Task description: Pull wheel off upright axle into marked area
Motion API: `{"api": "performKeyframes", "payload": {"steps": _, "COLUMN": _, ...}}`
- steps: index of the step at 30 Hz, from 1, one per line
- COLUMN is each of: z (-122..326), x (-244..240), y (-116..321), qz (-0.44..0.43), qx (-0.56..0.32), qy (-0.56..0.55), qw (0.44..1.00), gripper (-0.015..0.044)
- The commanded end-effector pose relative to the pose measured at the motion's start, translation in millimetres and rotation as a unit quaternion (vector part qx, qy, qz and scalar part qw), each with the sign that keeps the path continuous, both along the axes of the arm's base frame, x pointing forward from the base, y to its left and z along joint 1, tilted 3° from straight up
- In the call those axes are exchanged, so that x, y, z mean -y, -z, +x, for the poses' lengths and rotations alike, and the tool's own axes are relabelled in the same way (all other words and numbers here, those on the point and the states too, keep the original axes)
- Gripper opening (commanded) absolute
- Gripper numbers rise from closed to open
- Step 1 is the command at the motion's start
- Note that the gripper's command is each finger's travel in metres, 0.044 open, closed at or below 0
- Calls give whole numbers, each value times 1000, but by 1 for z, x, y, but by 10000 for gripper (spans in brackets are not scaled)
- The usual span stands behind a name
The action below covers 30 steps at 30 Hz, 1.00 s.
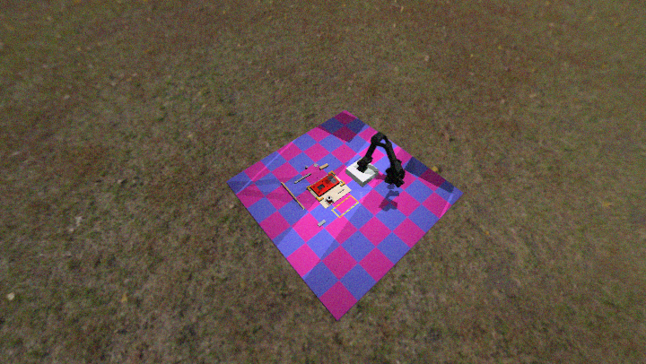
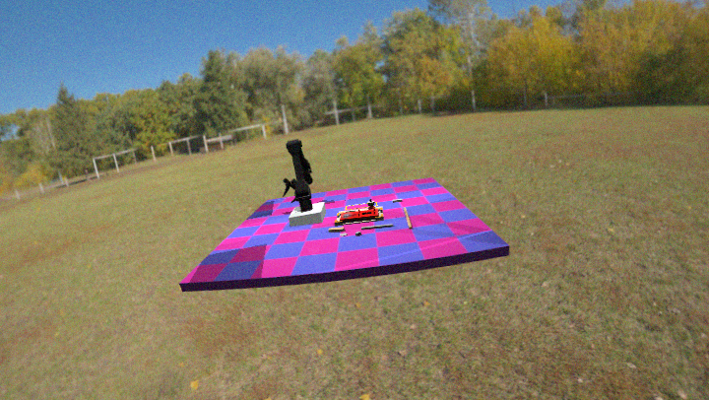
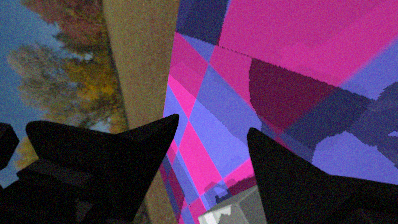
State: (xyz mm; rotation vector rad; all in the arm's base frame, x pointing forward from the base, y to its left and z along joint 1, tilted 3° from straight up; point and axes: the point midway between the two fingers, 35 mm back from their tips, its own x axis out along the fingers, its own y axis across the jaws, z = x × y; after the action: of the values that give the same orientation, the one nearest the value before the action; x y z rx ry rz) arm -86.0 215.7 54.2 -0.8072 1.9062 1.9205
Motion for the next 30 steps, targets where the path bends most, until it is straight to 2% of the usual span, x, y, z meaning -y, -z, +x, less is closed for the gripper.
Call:
{"api": "performKeyframes", "payload": {"steps": 1, "z": 49, "x": -23, "y": 4, "qz": -15, "qx": 51, "qy": 80, "qw": 995, "gripper": 300}}
{"api": "performKeyframes", "payload": {"steps": 15, "z": 214, "x": -22, "y": 11, "qz": -87, "qx": 180, "qy": 324, "qw": 925, "gripper": 300}}
{"api": "performKeyframes", "payload": {"steps": 21, "z": 288, "x": 8, "y": 12, "qz": -118, "qx": 230, "qy": 419, "qw": 870, "gripper": 300}}
{"api": "performKeyframes", "payload": {"steps": 30, "z": 364, "x": 66, "y": 6, "qz": -168, "qx": 262, "qy": 552, "qw": 773, "gripper": 300}}
